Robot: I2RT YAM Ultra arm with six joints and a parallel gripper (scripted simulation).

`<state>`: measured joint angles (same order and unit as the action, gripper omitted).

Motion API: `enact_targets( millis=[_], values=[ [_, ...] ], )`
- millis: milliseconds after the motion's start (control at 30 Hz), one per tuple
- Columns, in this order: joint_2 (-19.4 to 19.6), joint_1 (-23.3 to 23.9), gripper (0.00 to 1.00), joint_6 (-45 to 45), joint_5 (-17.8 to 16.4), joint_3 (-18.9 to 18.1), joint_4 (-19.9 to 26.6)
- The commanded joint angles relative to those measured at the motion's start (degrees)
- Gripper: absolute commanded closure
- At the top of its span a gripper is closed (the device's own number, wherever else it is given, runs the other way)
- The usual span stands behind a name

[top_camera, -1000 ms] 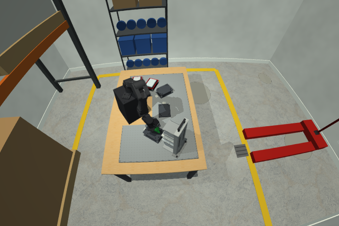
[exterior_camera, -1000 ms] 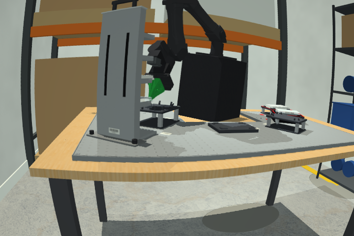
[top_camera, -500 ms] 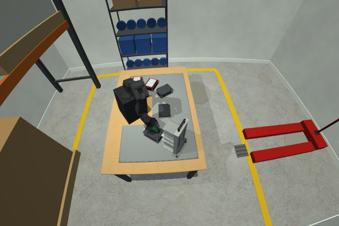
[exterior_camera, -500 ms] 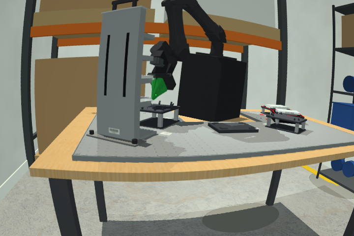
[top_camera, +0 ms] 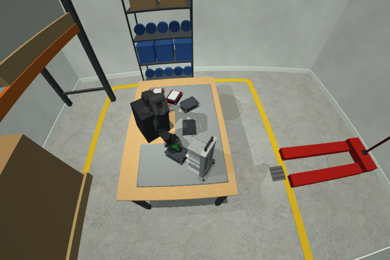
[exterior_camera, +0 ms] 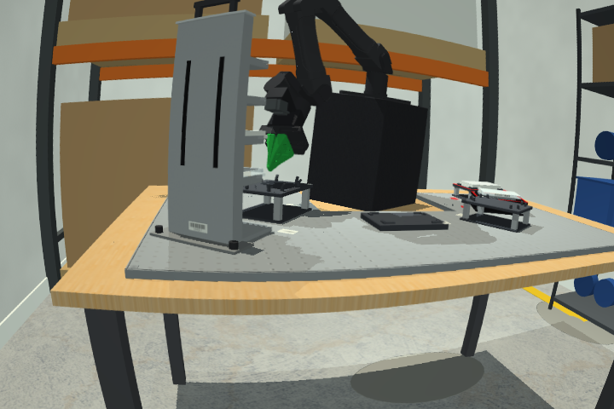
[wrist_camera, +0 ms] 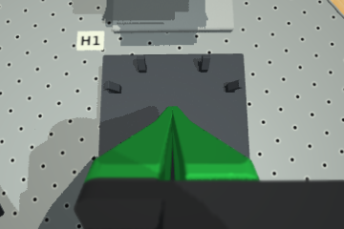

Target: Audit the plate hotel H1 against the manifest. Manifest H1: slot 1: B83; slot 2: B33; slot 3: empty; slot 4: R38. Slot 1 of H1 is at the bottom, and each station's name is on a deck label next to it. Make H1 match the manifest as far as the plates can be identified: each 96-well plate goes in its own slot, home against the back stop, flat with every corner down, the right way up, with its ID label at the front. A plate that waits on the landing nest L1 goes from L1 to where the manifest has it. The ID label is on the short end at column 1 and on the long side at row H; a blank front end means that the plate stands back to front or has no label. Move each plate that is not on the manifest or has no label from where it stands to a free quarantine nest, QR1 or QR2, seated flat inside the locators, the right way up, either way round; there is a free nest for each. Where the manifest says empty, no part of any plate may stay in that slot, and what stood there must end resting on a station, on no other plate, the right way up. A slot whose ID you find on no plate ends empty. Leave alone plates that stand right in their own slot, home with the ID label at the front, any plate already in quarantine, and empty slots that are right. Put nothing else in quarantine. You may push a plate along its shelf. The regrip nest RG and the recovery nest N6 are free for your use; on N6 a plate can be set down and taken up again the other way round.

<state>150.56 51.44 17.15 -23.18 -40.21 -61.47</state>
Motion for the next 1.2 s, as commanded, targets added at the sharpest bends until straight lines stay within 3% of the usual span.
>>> enact_targets(
  millis=[0, 133, 167, 633, 700, 1167],
  values=[
    [0.64, 1.16, 1.0, 0.89, -1.17, 1.86, -2.34],
    [0.26, 1.51, 1.0, 1.2, -1.4, 2.43, -2.94],
    [-1.84, 1.7, 1.0, 1.35, -1.53, 2.89, -2.77],
    [-11.87, 2.67, 1.0, 2.12, -2.18, 7.5, 4.43],
    [-11.87, 2.67, 1.0, 2.12, -2.18, 7.5, 4.43],
    [-23.54, 3.94, 1.0, 3.22, -3.01, 10.67, 13.41]
  ],
)
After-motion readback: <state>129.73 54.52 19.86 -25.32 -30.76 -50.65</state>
